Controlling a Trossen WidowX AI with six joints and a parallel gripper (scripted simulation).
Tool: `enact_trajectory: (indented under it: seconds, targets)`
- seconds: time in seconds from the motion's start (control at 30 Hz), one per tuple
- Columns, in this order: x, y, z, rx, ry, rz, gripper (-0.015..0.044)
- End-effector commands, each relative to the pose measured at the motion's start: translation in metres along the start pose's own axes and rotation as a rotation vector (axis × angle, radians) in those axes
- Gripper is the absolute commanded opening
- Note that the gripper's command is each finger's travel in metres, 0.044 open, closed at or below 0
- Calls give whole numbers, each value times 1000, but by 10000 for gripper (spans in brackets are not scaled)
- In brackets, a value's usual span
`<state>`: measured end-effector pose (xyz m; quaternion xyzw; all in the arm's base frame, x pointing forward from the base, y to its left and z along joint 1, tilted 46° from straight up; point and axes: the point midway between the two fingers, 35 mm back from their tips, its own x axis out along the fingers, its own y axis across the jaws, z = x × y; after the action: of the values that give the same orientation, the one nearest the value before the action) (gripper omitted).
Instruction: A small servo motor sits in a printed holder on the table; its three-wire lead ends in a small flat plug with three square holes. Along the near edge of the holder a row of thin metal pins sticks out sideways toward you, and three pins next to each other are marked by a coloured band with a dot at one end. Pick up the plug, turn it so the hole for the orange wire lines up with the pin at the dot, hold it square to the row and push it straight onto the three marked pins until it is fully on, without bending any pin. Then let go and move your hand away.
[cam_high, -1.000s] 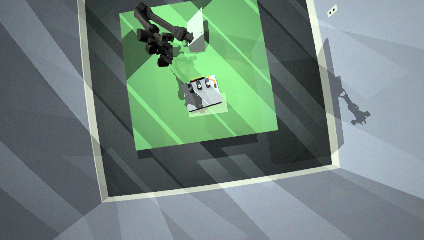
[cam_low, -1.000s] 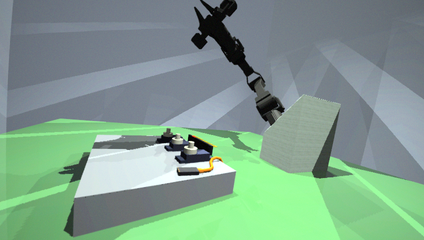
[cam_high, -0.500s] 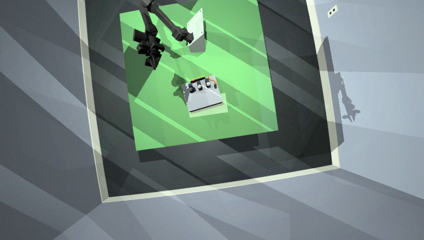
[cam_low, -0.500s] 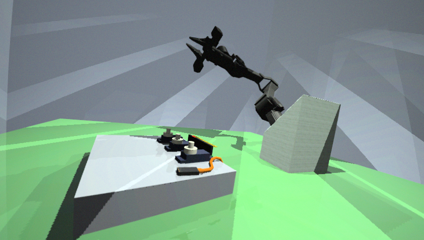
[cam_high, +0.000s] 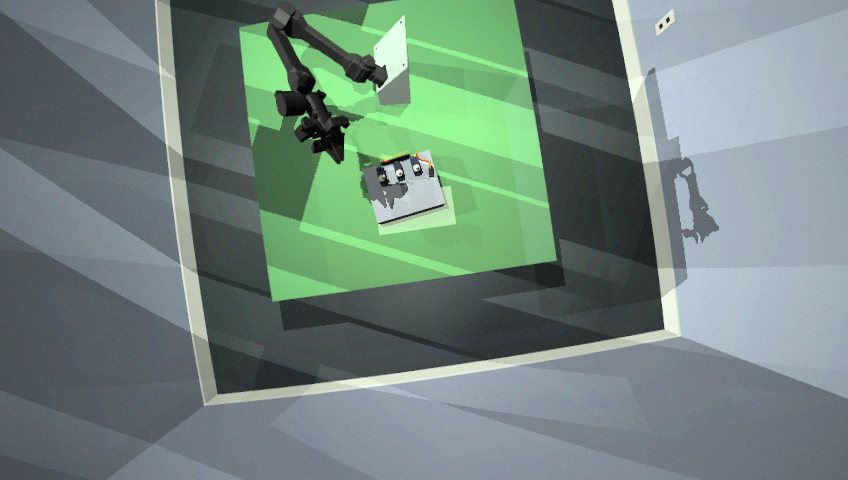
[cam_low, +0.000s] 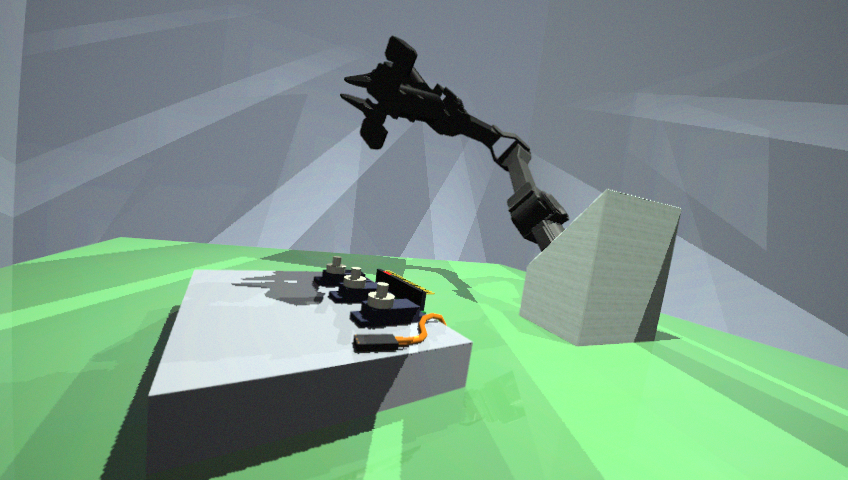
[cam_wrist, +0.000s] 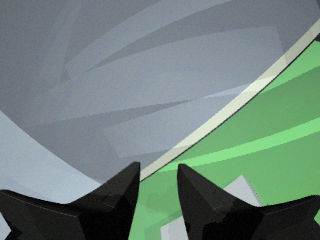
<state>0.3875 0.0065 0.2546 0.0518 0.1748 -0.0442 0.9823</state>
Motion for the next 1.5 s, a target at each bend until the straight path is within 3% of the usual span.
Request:
enact_trajectory:
  seconds: [0.0, 0.7, 1.47]
  targets:
    - [26, 4, -21, 17, 125, -43, 115]
    - [123, 17, -177, -60, 737, -390, 115]
    - [134, 5, -353, -451, 1131, -826, 115]
